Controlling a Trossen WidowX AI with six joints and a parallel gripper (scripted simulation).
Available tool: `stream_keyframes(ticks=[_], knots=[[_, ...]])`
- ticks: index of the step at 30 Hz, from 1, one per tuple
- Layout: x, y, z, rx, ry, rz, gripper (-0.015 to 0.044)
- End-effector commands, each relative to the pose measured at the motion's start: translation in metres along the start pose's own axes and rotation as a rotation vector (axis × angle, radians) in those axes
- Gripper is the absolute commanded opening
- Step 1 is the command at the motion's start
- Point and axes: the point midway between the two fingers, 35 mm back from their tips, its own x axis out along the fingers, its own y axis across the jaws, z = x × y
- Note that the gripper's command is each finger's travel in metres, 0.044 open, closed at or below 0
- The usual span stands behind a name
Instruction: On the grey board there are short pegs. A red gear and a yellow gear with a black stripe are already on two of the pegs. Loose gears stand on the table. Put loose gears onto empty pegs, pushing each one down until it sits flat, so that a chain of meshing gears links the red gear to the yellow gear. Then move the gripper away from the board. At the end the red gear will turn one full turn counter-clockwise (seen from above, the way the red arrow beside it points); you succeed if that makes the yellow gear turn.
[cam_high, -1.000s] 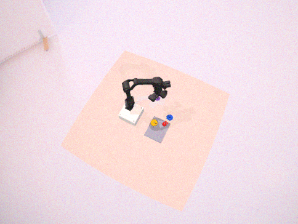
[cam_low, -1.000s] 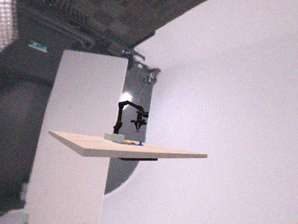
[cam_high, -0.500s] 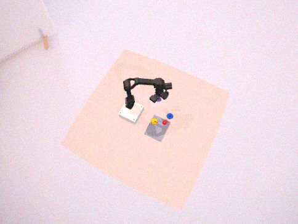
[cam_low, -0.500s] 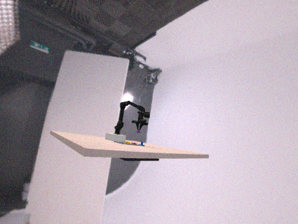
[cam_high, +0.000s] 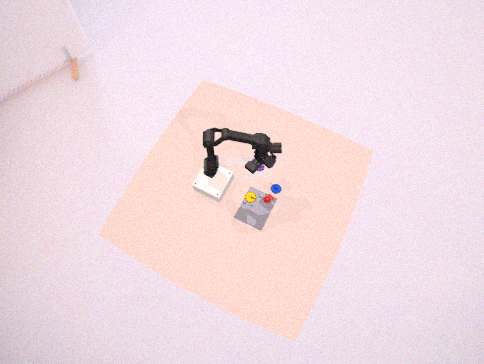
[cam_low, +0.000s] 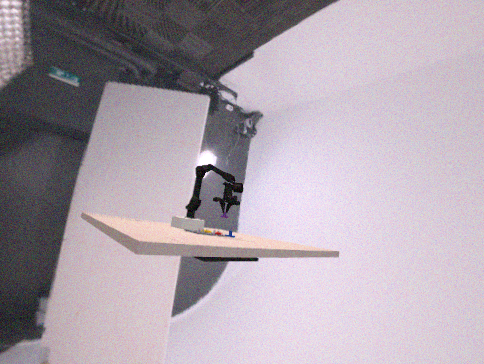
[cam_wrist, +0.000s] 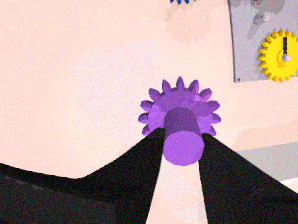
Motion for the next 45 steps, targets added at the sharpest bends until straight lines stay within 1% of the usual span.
stream_keyframes(ticks=[1,45], knots=[[0.004,-0.005,0.007,0.005,-0.004,-0.002,0.0000],[0.049,-0.072,0.077,-0.010,-0.007,-0.008,0.0000]])
